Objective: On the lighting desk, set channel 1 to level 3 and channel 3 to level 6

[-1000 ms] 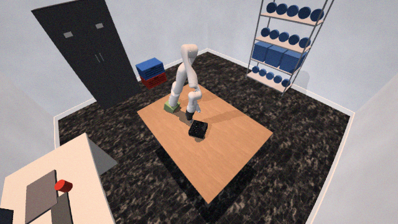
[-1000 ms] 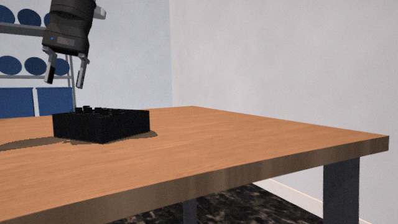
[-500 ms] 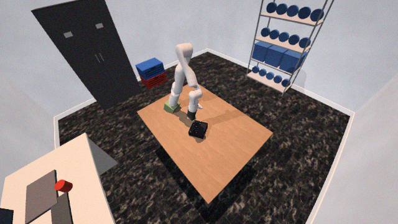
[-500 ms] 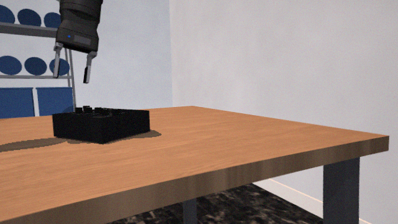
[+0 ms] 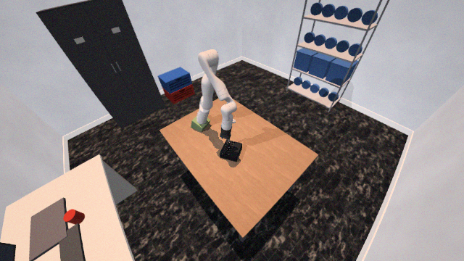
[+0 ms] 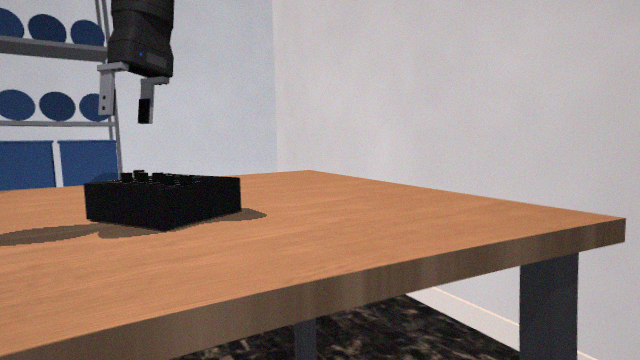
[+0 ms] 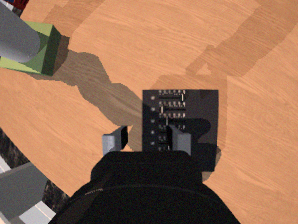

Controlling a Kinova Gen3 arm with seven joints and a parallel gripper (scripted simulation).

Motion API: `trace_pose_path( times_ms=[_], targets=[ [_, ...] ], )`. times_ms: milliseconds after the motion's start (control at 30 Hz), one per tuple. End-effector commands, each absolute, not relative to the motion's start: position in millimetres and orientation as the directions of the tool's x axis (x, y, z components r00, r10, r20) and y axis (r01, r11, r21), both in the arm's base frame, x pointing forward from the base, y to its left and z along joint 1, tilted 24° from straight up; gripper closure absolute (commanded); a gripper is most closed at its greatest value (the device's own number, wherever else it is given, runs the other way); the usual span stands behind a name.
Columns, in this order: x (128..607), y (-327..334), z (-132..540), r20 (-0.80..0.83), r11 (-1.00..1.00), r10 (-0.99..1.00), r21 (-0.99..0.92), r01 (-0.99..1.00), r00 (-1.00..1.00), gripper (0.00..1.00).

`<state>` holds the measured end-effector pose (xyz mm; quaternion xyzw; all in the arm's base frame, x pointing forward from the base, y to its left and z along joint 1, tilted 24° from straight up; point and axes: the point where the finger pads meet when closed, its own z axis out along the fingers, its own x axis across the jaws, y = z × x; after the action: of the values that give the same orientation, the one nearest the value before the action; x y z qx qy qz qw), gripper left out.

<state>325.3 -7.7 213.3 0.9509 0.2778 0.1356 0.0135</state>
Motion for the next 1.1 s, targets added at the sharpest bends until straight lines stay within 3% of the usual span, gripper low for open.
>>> trace_pose_path(
  times_ms=[0,467,1067],
  targets=[
    [327,-5,218,0.257,-0.802,0.593,0.107,0.588,0.763,0.0],
    [336,-2,237,0.245,-0.493,0.864,0.232,0.838,0.44,0.0],
    [345,-1,252,0.19,-0.19,0.973,0.335,0.923,0.132,0.0]
  ],
)
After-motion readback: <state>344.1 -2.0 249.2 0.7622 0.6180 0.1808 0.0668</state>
